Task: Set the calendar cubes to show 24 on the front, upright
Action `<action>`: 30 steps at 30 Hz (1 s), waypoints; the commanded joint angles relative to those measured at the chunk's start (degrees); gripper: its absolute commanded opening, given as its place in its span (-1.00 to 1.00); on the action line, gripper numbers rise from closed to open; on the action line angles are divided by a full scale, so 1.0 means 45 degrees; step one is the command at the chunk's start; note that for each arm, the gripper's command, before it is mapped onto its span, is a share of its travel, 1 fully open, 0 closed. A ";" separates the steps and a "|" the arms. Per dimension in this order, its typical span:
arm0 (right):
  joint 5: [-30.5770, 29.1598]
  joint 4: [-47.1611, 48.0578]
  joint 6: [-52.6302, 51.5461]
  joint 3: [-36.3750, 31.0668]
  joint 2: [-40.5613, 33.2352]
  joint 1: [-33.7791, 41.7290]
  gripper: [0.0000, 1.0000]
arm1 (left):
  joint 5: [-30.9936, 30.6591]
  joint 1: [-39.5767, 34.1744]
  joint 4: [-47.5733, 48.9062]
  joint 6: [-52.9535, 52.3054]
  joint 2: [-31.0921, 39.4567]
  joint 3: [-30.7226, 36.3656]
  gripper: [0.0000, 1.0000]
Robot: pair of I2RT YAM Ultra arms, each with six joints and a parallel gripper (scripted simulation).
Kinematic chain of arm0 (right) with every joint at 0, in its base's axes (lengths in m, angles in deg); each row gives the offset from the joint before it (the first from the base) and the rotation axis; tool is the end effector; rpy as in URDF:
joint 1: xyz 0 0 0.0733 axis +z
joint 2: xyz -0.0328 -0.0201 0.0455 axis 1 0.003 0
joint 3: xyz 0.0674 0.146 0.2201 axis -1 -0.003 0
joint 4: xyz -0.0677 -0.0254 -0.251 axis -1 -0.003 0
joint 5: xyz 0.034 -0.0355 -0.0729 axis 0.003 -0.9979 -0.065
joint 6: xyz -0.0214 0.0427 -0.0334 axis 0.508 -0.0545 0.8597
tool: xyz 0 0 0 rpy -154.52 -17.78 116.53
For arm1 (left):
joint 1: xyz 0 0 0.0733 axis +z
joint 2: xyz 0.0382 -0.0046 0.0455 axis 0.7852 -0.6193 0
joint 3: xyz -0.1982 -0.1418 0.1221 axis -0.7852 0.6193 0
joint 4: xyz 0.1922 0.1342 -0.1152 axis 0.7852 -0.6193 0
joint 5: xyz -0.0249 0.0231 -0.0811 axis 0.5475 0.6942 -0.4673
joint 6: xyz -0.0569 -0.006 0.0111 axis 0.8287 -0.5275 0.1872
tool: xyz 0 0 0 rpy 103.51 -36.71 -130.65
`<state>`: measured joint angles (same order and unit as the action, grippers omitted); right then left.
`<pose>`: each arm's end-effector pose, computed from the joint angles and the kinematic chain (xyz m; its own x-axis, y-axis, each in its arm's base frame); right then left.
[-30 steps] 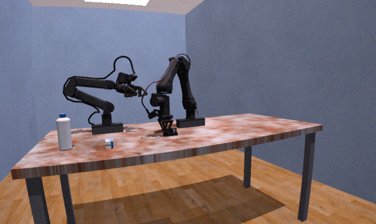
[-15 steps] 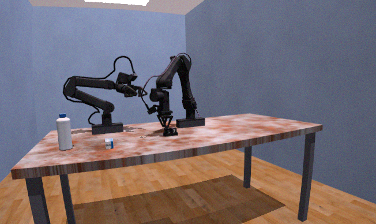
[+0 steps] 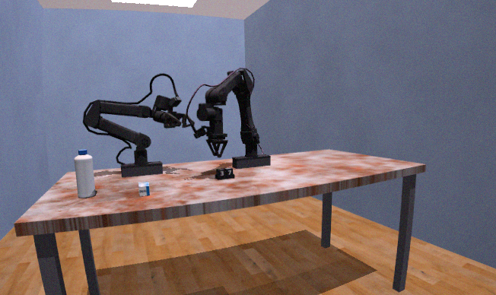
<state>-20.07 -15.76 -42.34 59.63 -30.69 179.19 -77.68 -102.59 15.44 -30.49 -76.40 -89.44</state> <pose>0.0327 0.1244 0.2282 -0.1440 -0.1549 -0.9774 -0.6099 0.7917 -0.0356 0.2087 -0.2547 0.2011 0.0074 0.9999 -0.0073 0.9999 -0.0073 0.0081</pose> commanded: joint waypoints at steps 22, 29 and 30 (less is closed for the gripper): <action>-0.0217 0.0037 -0.0028 0.0259 0.0071 0.0043 1.00 | -0.1402 0.1371 0.5035 0.6772 0.5989 0.6039 1.00; -0.0217 0.0037 -0.0028 0.0259 0.0071 0.0043 1.00 | -0.1107 0.1345 0.5983 0.8194 0.7617 0.7622 1.00; -0.0217 0.0037 -0.0028 0.0259 0.0071 0.0043 1.00 | -0.1071 0.1328 0.6051 0.8293 0.7773 0.7763 1.00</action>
<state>-20.07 -15.76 -42.34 59.63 -30.69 179.19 -83.18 -96.97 38.89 2.77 -44.60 -56.04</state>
